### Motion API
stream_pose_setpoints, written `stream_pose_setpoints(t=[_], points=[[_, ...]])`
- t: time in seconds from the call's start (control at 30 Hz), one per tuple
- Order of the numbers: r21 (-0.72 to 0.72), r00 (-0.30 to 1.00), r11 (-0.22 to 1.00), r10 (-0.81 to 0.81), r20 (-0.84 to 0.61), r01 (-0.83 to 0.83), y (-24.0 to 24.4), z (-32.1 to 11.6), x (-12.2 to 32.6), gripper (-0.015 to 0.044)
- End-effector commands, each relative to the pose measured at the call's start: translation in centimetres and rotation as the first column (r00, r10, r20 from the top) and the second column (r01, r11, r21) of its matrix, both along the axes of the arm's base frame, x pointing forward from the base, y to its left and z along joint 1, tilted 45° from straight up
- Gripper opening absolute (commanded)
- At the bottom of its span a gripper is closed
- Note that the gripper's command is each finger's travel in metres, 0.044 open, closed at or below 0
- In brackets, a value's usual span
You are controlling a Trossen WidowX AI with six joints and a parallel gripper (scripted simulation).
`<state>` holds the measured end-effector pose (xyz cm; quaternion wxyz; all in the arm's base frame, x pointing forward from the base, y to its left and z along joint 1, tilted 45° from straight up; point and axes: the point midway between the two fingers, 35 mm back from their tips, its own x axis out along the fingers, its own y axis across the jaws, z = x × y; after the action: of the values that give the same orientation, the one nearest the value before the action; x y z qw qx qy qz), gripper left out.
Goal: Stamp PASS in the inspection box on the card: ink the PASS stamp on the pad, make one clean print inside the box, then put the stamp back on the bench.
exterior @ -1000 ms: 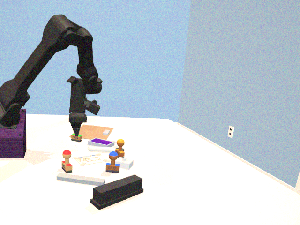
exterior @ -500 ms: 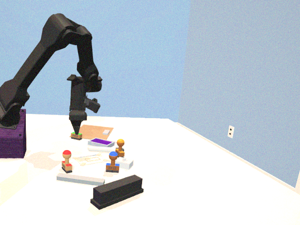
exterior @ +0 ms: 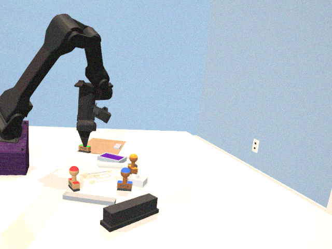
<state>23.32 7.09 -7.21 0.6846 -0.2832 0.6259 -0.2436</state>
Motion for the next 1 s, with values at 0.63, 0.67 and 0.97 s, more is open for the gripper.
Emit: stream_pose_setpoints(t=[0.63, 0.67, 0.97], points=[[0.003, 1.0, 1.0, -0.006, 0.0, 0.006, 0.8, 0.8, -0.2, 0.0], [0.003, 1.0, 1.0, -0.006, 0.0, 0.006, 0.8, 0.9, -0.2, 0.0], [0.003, 1.0, 1.0, -0.006, 0.0, 0.006, 1.1, 1.2, -0.3, 0.0]])
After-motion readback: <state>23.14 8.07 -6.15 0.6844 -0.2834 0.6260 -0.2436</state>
